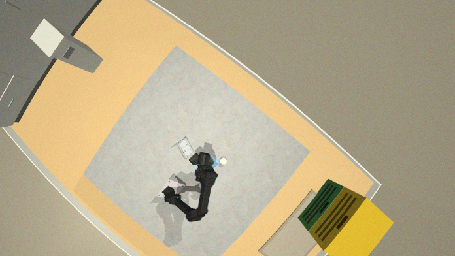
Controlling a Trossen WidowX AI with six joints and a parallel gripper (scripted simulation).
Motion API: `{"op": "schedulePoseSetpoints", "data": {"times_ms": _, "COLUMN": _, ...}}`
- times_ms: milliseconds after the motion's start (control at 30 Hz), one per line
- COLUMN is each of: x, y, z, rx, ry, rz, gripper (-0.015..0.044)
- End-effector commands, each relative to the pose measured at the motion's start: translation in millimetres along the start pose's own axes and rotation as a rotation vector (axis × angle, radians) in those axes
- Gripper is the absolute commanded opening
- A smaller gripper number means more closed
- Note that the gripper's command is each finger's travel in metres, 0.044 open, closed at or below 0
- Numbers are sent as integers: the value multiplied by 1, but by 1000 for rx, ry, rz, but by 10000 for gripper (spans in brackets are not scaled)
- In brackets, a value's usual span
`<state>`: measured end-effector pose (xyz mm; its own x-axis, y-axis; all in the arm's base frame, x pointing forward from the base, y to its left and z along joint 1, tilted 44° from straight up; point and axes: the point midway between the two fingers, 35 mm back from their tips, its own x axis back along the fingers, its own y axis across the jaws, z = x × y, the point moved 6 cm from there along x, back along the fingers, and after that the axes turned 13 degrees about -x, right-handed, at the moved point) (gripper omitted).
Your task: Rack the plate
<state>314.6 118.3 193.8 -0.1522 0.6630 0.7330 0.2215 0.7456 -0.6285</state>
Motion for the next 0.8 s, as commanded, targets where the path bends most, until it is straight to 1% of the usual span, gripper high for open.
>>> {"op": "schedulePoseSetpoints", "data": {"times_ms": 0, "x": 1, "y": 31, "z": 30, "rx": -85, "ry": 9, "rz": -4, "gripper": 0}}
{"op": "schedulePoseSetpoints", "data": {"times_ms": 233, "x": -2, "y": 68, "z": 85, "rx": -285, "ry": 9, "rz": 4, "gripper": 0}}
{"op": "schedulePoseSetpoints", "data": {"times_ms": 500, "x": -2, "y": 68, "z": 87, "rx": -287, "ry": 11, "rz": 4, "gripper": 0}}
{"op": "schedulePoseSetpoints", "data": {"times_ms": 767, "x": -25, "y": 67, "z": 85, "rx": -153, "ry": 137, "rz": -55, "gripper": 0}}
